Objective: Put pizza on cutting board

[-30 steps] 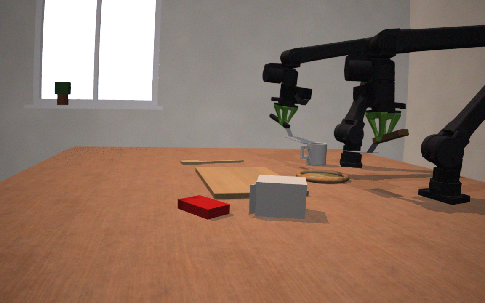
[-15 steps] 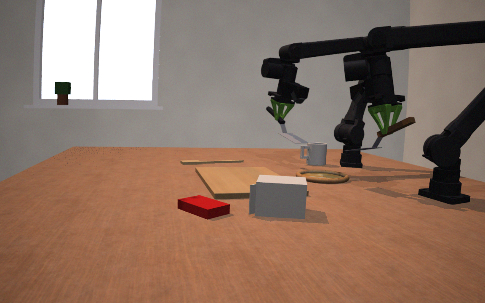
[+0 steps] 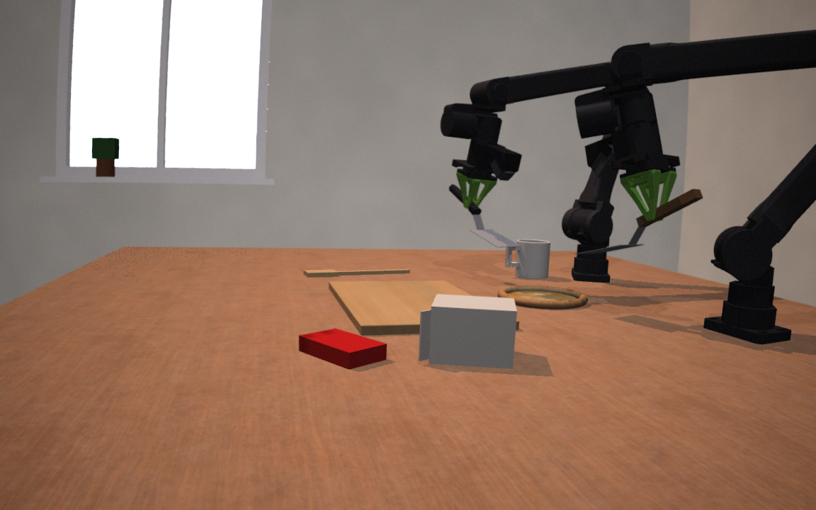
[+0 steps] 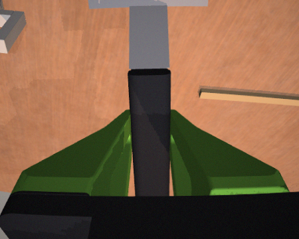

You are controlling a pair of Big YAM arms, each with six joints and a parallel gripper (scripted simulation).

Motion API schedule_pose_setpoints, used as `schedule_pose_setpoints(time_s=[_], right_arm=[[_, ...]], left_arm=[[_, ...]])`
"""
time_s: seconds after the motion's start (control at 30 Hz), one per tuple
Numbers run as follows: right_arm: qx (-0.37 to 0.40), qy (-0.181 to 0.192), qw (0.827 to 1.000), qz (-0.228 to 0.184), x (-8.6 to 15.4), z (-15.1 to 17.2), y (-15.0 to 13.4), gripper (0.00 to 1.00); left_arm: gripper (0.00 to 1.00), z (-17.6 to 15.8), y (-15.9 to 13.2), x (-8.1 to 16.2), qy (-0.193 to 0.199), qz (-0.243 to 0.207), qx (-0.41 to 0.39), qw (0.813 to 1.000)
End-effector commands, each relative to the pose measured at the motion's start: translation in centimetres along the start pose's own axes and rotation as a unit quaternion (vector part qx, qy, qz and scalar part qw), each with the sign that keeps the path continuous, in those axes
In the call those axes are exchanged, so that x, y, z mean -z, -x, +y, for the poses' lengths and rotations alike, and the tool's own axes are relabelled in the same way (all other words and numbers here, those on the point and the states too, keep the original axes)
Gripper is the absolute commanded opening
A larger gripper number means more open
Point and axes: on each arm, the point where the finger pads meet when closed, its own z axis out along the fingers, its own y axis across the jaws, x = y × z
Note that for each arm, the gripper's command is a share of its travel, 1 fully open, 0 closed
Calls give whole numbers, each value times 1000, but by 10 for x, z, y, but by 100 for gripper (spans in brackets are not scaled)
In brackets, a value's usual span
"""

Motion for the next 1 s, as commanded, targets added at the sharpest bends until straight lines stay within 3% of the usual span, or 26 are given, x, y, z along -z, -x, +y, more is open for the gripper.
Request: schedule_pose_setpoints(time_s=[0.0,0.07,0.1,0.13,0.37,0.53,0.63,0.67,0.77,0.97], right_arm=[[-11,-26,1000,3,11,-14,-7,6],[-11,-26,1000,3,11,-14,-7,6],[-12,-28,1000,3,6,-9,-4,6],[-13,-28,1000,3,4,-8,-5,6],[-10,-16,1000,1,-17,-10,2,6],[-14,-24,1000,1,-21,-12,1,6],[-14,-27,1000,1,-17,-16,0,6],[-10,-15,1000,0,-30,-10,6,6],[-11,-11,1000,0,-38,-8,6,6],[-16,-31,999,1,-37,-14,6,6]], left_arm=[[6,14,9,29,22,-30,15,999],[6,14,9,29,22,-30,15,999],[6,9,6,20,16,-21,12,1000],[6,2,2,-6,0,-1,11,1000],[6,4,5,-19,1,-3,7,1000],[6,4,7,-28,1,-2,6,1000],[6,8,10,-21,6,-9,8,1000],[6,2,8,-31,5,-8,3,1000],[6,3,9,-40,-1,0,6,1000],[6,4,12,-51,0,-1,6,1000]])
